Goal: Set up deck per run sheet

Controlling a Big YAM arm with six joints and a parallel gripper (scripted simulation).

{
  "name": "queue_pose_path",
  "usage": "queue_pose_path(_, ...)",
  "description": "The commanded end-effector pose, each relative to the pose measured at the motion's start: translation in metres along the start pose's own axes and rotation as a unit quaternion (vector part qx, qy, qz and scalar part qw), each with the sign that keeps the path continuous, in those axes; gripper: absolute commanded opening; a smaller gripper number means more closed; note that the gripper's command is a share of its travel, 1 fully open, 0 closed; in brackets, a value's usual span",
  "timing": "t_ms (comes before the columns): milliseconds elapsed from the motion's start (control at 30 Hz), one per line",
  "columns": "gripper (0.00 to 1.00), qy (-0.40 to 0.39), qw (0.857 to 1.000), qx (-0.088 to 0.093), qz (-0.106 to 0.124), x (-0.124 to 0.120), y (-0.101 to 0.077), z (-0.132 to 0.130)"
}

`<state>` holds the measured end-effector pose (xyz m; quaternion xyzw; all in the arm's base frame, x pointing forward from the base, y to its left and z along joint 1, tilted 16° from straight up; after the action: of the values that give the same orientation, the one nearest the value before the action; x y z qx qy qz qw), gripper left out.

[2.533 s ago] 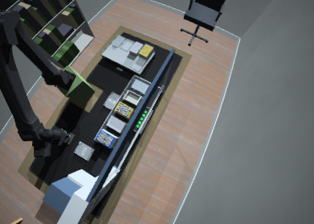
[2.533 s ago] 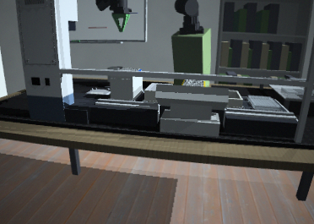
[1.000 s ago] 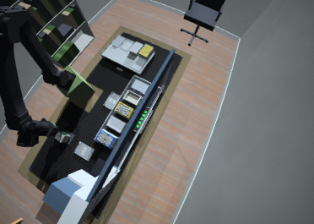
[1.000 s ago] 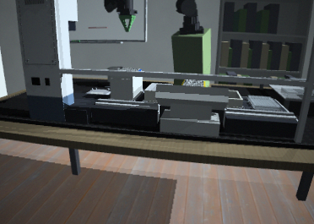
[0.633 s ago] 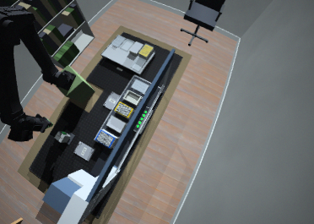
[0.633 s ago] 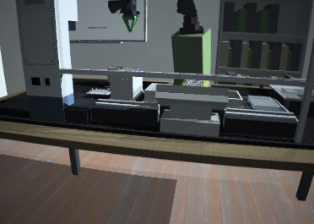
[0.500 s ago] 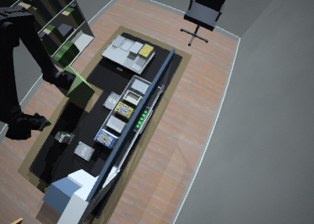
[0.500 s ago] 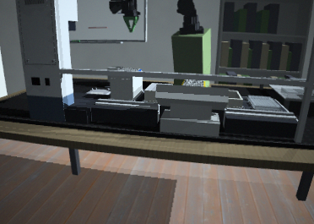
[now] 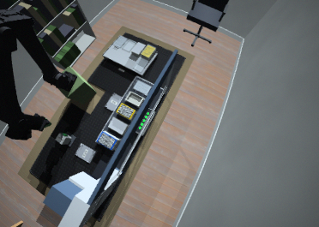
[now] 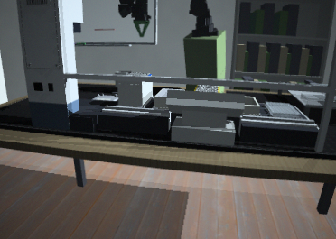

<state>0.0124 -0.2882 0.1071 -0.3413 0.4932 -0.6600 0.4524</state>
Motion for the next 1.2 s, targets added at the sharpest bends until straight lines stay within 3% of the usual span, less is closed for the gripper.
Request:
queue_pose_path(0,0.00,-0.002,1.000,0.002,-0.004,0.002,0.005,0.004)
queue_pose_path(400,0.00,-0.002,1.000,0.001,-0.004,0.002,0.022,0.004)
queue_pose_path(433,0.00,-0.003,1.000,0.008,-0.024,0.009,0.013,0.007)
queue_pose_path(500,0.00,-0.002,1.000,0.001,-0.004,0.002,0.027,0.004)
queue_pose_path(967,0.00,-0.002,1.000,0.002,-0.006,0.003,0.046,0.005)
queue_pose_path(1000,0.00,-0.002,1.000,0.007,-0.018,0.004,0.041,0.005)
queue_pose_path(1067,0.00,-0.002,1.000,0.001,-0.003,0.001,0.053,0.004)
queue_pose_path(1167,0.00,-0.002,1.000,0.001,-0.003,0.001,0.058,0.003)
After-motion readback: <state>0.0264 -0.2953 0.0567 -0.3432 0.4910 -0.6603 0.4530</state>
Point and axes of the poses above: the point where the finger pads meet when closed, its own y axis out along the fingers, its own z axis across the jaws, x = y × z, the point moved 8 cm from there along -y, back along the fingers, and after that the axes turned 13 degrees about y, right-handed, at the moved point
